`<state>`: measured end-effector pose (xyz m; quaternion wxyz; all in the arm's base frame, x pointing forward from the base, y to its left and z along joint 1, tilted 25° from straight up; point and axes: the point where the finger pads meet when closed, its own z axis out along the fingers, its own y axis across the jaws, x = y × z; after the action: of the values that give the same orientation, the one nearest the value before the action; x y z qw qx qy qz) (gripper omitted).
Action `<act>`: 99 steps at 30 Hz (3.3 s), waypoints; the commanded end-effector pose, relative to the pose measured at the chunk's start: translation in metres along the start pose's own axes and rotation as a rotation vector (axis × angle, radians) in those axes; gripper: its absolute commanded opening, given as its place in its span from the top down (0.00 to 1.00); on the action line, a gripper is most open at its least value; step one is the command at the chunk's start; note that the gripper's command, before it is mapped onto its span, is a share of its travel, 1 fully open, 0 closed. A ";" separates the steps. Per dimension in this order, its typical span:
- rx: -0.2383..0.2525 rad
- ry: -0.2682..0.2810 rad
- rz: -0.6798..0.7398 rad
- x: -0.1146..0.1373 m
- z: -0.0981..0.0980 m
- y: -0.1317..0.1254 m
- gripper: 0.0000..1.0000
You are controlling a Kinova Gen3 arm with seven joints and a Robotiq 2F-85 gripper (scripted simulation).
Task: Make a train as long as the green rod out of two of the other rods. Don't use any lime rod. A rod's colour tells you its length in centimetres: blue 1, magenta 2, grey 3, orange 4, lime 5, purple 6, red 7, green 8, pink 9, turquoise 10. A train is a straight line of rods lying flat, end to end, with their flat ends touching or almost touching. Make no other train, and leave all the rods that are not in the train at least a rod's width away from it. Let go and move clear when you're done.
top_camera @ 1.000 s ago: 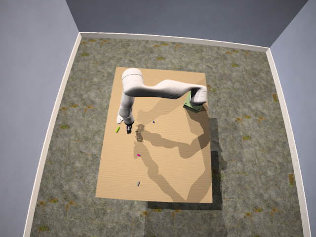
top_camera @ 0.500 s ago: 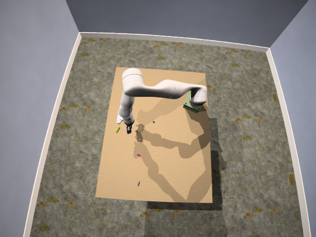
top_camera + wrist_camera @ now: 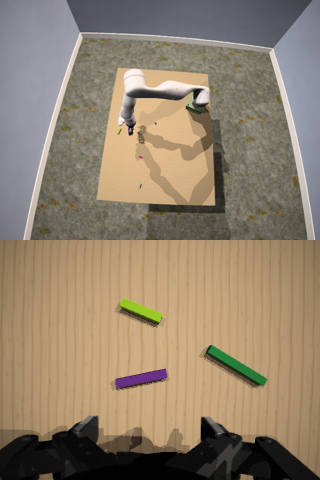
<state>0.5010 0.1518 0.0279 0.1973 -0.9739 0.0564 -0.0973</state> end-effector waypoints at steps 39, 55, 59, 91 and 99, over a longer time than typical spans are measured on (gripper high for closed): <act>0.000 0.002 0.000 0.001 -0.080 0.039 0.00; 0.000 0.002 0.000 0.001 -0.080 0.039 0.00; 0.000 0.002 0.000 0.001 -0.080 0.039 0.00; 0.000 0.002 0.000 0.001 -0.080 0.039 0.00; 0.000 0.002 0.000 0.001 -0.080 0.039 0.00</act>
<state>0.4816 0.0861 0.0842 0.1975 -0.9738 0.0562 -0.0975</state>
